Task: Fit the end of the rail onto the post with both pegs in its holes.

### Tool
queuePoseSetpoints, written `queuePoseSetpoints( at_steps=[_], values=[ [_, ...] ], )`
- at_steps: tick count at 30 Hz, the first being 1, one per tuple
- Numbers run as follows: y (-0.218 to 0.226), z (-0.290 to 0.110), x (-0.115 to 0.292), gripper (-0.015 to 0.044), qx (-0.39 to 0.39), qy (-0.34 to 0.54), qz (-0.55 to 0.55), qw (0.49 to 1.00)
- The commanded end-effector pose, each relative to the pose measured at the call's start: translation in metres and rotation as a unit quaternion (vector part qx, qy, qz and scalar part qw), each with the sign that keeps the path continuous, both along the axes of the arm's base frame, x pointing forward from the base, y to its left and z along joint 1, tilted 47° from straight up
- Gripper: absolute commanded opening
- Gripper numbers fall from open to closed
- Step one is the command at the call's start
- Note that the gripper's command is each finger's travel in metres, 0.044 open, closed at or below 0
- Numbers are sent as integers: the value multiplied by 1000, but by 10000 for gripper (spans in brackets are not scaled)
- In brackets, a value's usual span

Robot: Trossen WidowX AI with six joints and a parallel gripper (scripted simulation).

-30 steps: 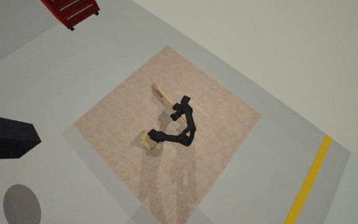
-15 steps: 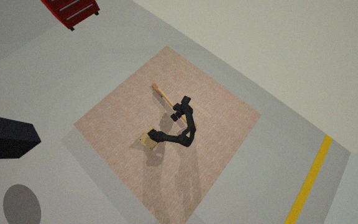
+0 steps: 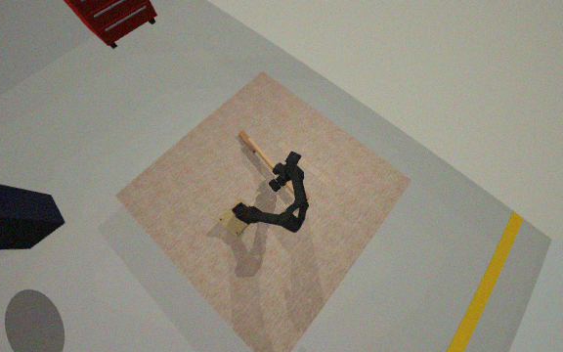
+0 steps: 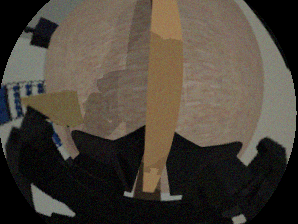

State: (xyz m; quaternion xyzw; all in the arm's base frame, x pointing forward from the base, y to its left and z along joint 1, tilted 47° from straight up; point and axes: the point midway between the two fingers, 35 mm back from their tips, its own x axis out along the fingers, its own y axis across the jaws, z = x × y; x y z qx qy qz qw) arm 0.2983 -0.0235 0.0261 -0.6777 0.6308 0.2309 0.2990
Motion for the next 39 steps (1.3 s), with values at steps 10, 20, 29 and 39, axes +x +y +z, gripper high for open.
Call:
queuePoseSetpoints(
  at_steps=[10,20,29,39],
  values=[
    [-2,4,0,0,0,0,3,1000],
    [-5,6,0,0,-1,0,3,1000],
    [-7,8,0,0,-1,0,3,1000],
    [-8,11,-1,0,-1,0,3,1000]
  ],
)
